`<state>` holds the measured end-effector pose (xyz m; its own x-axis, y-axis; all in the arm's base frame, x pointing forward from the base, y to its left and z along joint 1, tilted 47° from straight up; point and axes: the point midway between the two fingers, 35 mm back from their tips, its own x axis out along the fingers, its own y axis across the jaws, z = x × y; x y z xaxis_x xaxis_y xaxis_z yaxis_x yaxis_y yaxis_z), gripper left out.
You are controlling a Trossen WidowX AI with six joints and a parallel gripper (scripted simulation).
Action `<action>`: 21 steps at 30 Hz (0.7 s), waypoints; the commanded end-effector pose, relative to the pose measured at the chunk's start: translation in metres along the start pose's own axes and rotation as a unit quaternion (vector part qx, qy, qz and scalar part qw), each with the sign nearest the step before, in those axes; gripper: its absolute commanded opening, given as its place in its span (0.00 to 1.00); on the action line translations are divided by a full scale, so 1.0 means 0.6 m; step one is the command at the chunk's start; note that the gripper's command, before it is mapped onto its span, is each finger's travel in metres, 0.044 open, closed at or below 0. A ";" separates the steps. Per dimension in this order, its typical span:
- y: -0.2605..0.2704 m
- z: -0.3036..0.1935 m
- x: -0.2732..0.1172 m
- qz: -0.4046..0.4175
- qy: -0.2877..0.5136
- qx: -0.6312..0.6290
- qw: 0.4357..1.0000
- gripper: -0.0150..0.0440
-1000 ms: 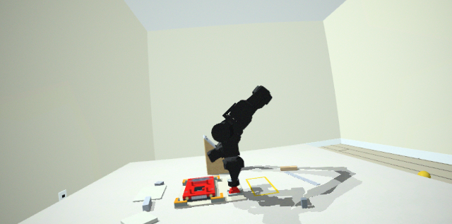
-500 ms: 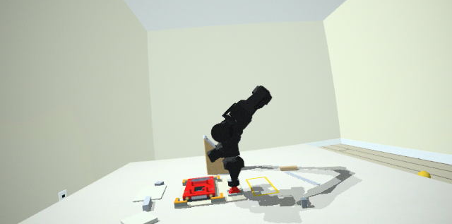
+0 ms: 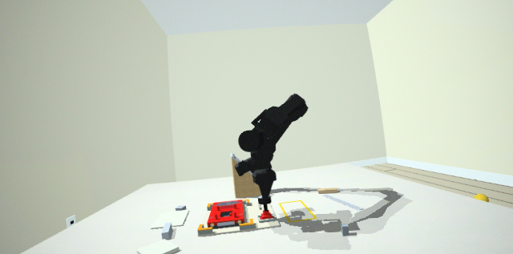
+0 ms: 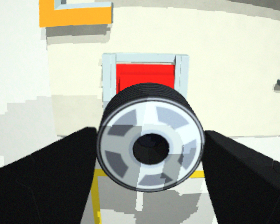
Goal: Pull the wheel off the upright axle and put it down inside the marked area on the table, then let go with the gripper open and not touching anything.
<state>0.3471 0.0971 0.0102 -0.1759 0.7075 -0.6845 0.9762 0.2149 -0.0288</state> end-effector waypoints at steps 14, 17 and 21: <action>0.001 0.001 -0.013 0.003 0.000 -0.001 1.000 0.25; 0.000 0.001 -0.015 0.003 0.000 -0.001 1.000 0.25; 0.001 0.001 -0.020 0.003 0.000 -0.001 1.000 0.25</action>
<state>0.3492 0.0905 0.0167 -0.1685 0.7112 -0.6825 0.9777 0.2086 -0.0241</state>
